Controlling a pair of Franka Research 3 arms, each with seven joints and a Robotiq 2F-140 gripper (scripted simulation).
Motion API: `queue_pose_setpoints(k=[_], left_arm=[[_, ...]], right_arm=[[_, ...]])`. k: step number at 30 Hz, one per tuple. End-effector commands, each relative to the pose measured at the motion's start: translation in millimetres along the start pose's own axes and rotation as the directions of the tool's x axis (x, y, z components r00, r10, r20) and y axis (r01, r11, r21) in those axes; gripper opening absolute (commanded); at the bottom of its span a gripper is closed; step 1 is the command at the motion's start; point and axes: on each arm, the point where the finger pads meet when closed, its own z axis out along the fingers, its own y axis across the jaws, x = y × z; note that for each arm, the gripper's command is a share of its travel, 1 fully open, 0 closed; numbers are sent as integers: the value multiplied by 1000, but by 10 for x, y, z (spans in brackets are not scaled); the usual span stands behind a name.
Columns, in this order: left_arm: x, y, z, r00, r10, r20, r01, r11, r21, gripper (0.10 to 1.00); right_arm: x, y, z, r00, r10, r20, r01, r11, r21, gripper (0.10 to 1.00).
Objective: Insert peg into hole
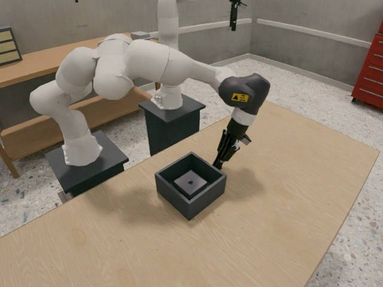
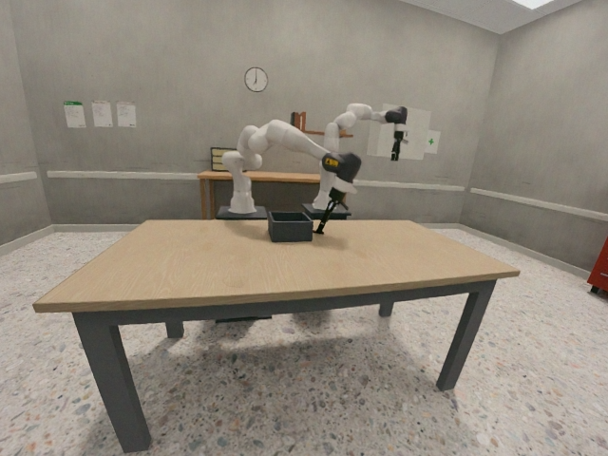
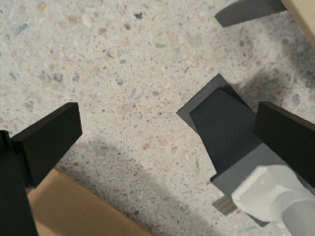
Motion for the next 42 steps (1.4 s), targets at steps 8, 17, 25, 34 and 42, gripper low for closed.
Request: queue_pose_setpoints(k=[8, 17, 25, 34, 42], left_arm=[[-5, 9, -7, 1000, -5, -3, 5, 1000, -4, 1000], [-5, 9, -7, 1000, -5, -3, 5, 1000, -4, 1000], [-5, 9, -7, 1000, -5, -3, 5, 1000, -4, 1000], [-5, 9, -7, 1000, -5, -3, 5, 1000, -4, 1000], [-5, 9, -7, 1000, -5, -3, 5, 1000, -4, 1000]], right_arm=[[-94, -7, -262, 1000, 1, 0, -1, 1000, 0, 99], [-223, -7, -618, 1000, 1, 0, -1, 1000, 0, 99], [-247, -7, -682, 1000, 1, 0, -1, 1000, 0, 99], [-247, -7, -683, 1000, 1, 0, -1, 1000, 0, 99], [-250, -7, -691, 1000, 1, 0, -1, 1000, 0, 99]])
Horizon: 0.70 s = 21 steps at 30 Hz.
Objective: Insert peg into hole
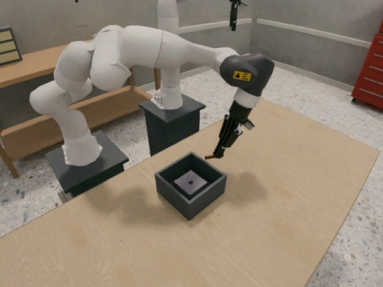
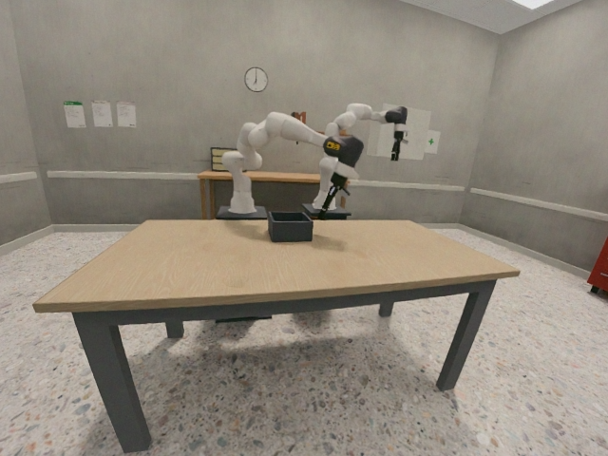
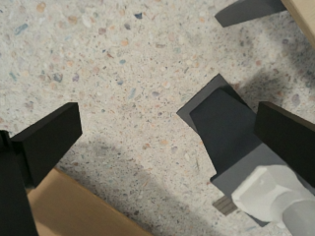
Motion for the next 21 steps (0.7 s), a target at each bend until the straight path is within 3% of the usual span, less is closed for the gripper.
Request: queue_pose_setpoints(k=[1, 10, 21], left_arm=[[-5, 9, -7, 1000, -5, -3, 5, 1000, -4, 1000], [-5, 9, -7, 1000, -5, -3, 5, 1000, -4, 1000], [-5, 9, -7, 1000, -5, -3, 5, 1000, -4, 1000]], right_arm=[[-18, -5, -23, 1000, -4, 3, 4, 1000, 4, 99], [-134, -3, -344, 1000, -4, 3, 4, 1000, 4, 99], [-141, -3, -362, 1000, -4, 3, 4, 1000, 4, 99]])
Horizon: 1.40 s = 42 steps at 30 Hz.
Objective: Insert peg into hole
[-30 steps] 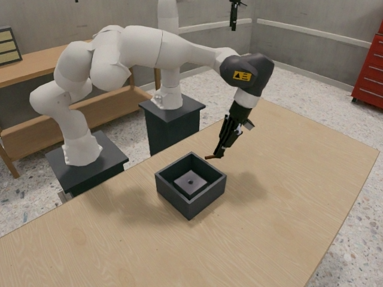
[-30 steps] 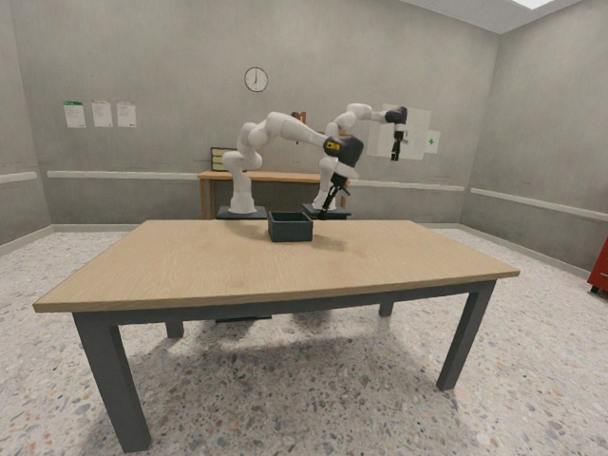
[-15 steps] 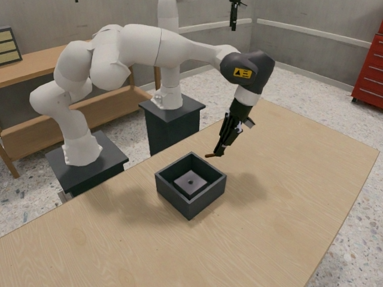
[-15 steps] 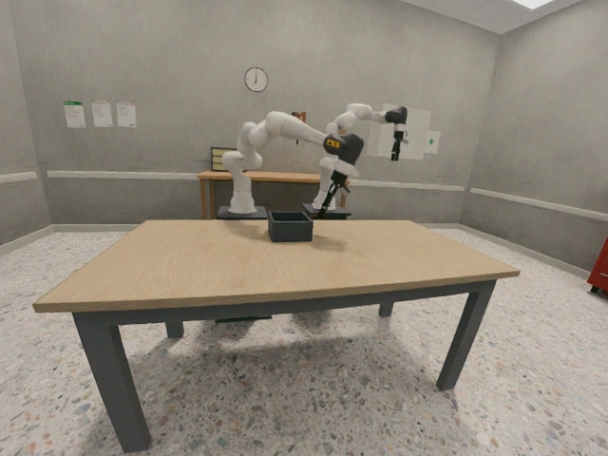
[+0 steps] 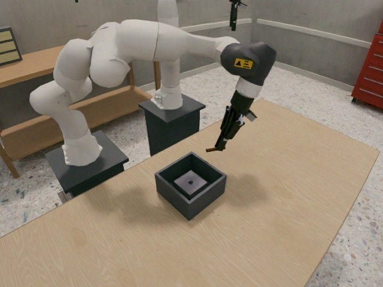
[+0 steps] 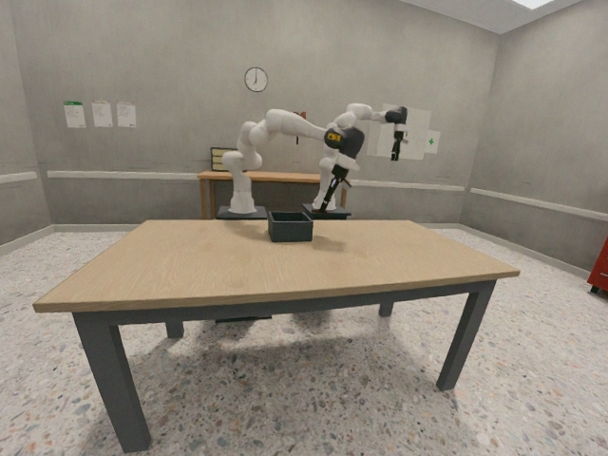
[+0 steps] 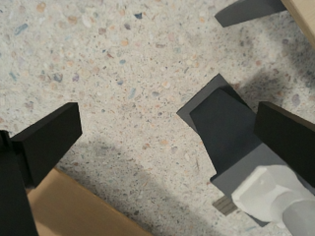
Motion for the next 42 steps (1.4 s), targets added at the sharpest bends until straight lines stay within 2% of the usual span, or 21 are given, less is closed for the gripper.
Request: queue_pose_setpoints(k=[1, 21, 30, 42], left_arm=[[-5, 9, -7, 1000, -5, -3, 5, 1000, -4, 1000], [-5, 9, -7, 1000, -5, -3, 5, 1000, -4, 1000], [-5, 9, -7, 1000, -5, -3, 5, 1000, -4, 1000], [-5, 9, -7, 1000, -5, -3, 5, 1000, -4, 1000]], right_arm=[[-49, 6, 7, 1000, -4, 13, 4, 1000, 3, 99], [-47, -59, 6, 1000, -4, 13, 4, 1000, 3, 99], [-41, -240, 3, 1000, -4, 13, 4, 1000, 3, 99], [-25, -736, -5, 1000, -4, 13, 4, 1000, 3, 99]])
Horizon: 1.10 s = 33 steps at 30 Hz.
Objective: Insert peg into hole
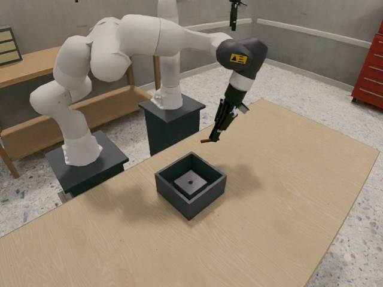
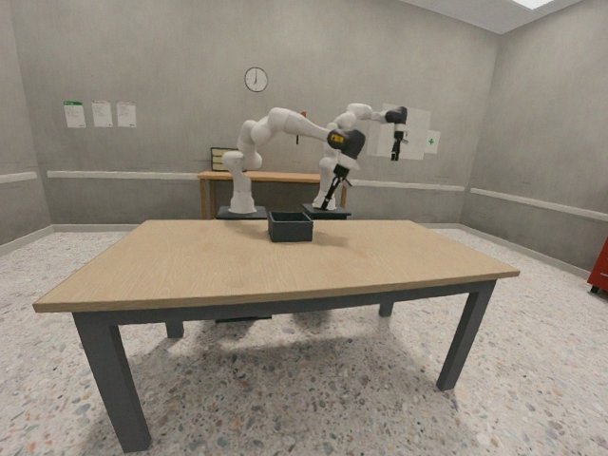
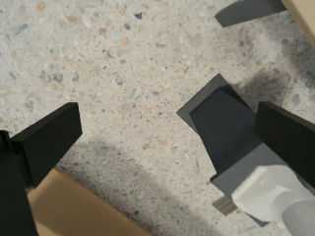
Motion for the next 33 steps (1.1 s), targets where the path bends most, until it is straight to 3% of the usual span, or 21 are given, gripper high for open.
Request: queue_pose_setpoints(k=[1, 12, 33], left_arm=[[-5, 9, -7, 1000, -5, -3, 5, 1000, -4, 1000], [-5, 9, -7, 1000, -5, -3, 5, 1000, -4, 1000], [-5, 9, -7, 1000, -5, -3, 5, 1000, -4, 1000]], right_arm=[[36, -167, -15, 999, 32, -10, -32, 999, 4, 99], [49, -364, -18, 999, 32, -10, -32, 999, 4, 99], [50, -369, -18, 999, 32, -10, -32, 999, 4, 99]])
